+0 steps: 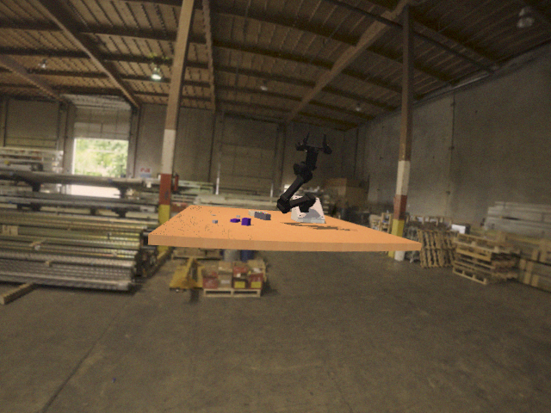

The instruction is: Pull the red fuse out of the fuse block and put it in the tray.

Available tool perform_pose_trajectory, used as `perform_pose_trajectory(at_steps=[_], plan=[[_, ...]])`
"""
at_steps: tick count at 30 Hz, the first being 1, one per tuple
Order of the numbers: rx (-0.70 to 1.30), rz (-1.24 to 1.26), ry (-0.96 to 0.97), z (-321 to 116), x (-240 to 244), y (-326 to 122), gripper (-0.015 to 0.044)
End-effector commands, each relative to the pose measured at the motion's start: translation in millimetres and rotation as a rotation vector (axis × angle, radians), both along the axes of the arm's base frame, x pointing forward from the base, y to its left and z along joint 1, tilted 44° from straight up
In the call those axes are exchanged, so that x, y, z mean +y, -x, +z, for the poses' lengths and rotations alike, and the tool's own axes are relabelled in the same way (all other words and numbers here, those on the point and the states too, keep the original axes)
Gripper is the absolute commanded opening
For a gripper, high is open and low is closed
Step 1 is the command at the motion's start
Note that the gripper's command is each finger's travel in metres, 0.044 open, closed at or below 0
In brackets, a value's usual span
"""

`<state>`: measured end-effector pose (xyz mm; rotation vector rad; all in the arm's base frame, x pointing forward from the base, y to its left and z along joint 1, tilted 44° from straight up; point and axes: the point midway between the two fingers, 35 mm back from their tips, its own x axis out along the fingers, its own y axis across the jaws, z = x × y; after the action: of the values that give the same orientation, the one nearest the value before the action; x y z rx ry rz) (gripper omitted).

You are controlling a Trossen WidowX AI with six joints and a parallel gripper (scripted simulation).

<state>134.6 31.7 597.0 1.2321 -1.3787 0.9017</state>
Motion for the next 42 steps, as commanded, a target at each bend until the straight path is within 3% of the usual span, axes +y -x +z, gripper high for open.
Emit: perform_pose_trajectory(at_steps=[1, 12, 20, 31, 42], plan=[[-0.007, 0.008, -0.005, 1, -1, 3, 0.0374], [-0.437, 0.502, -0.329, 4, -94, 139, 0.0085], [-0.75, 0.861, -0.633, -37, -202, 182, 0.0074], [-1.153, 1.254, -1.125, -138, -330, 139, 0.0074], [-1.547, 1.409, -1.695, -256, -378, 26, 0.0074]])
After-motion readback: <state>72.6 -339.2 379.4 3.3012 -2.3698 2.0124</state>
